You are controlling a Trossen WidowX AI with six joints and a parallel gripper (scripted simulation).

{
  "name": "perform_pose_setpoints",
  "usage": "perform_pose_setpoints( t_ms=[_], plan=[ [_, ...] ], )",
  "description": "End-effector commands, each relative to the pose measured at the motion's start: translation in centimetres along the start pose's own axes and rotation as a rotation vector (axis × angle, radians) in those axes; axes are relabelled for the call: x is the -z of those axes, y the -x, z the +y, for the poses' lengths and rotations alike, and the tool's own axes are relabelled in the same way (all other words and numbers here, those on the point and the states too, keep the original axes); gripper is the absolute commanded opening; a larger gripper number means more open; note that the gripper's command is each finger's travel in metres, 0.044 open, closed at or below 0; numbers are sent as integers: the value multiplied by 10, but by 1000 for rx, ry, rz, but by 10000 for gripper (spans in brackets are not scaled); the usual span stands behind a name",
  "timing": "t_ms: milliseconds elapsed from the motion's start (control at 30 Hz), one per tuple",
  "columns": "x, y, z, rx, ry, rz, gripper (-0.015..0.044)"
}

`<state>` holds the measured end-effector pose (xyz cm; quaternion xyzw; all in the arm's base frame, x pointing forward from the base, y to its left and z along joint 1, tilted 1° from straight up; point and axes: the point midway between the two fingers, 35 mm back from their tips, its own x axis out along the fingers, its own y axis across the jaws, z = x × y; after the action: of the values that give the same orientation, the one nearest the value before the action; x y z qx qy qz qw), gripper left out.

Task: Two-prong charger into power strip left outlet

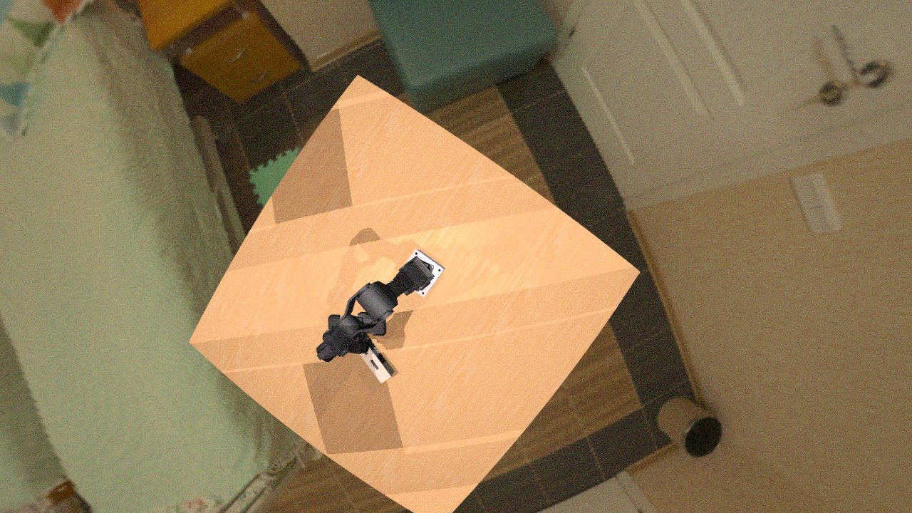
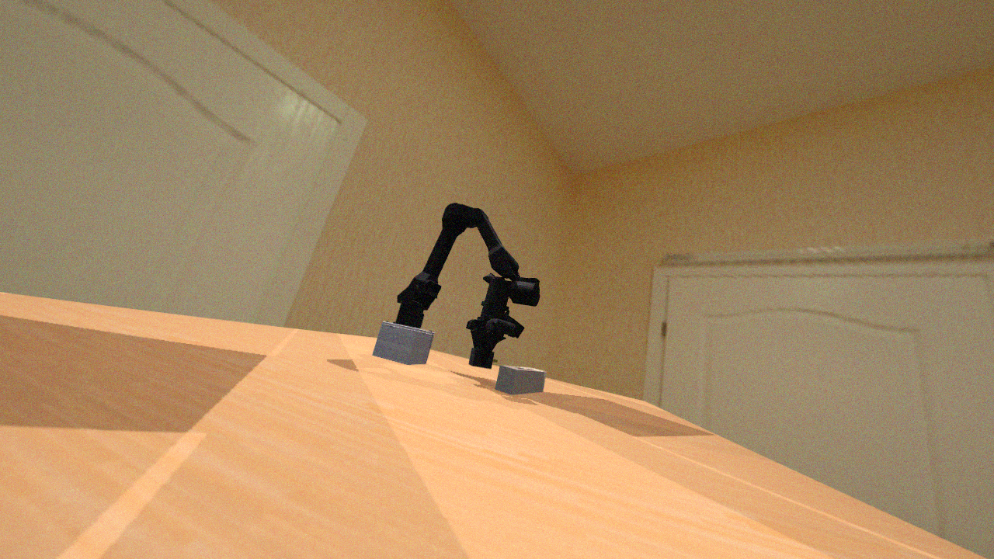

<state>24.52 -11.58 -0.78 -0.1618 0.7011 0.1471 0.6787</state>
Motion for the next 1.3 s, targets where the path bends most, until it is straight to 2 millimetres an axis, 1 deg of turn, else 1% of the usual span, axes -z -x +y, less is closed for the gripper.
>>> perform_pose_setpoints(
  t_ms=[0, 1267],
  plan=[
    [-5, -1, 4, -6, -38, -7, 0],
    [-49, -11, 49, -37, -397, -14, 0]
  ],
)
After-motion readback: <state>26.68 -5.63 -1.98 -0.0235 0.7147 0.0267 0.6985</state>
